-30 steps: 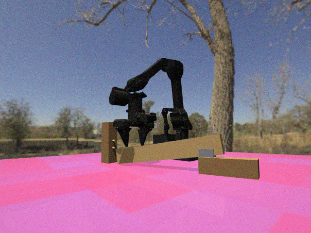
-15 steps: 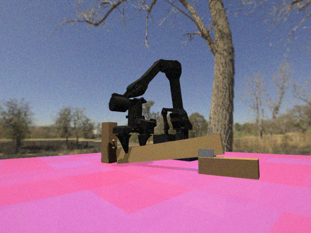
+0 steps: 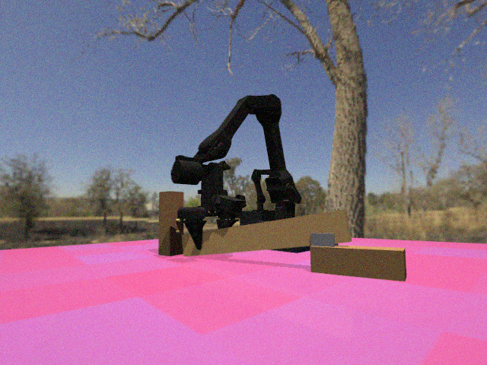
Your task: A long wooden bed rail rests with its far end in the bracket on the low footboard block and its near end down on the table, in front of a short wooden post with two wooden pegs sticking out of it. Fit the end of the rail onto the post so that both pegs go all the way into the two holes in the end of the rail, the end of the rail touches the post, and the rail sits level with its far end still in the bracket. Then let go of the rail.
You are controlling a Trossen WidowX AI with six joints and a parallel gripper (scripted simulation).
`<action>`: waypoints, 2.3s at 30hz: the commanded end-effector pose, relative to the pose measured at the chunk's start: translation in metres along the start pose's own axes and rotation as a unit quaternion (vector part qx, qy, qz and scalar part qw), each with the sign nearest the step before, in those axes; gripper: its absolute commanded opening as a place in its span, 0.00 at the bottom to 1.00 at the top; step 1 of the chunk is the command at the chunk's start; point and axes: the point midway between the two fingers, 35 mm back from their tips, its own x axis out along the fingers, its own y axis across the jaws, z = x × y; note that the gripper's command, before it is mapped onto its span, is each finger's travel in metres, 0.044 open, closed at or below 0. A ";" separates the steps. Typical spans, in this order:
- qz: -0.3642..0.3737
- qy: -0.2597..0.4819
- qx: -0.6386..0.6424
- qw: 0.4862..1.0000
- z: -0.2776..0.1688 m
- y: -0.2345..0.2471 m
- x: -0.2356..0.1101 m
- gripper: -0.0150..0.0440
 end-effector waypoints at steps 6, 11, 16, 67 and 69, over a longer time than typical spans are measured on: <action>0.005 -0.003 0.001 1.000 0.002 0.004 0.006 0.73; 0.005 -0.003 0.001 1.000 0.002 0.004 0.006 0.51; 0.005 -0.003 0.001 1.000 0.002 0.004 0.006 0.32; 0.005 -0.003 0.001 1.000 0.001 0.000 -0.012 0.25; 0.005 -0.003 0.001 1.000 0.001 0.000 -0.013 0.25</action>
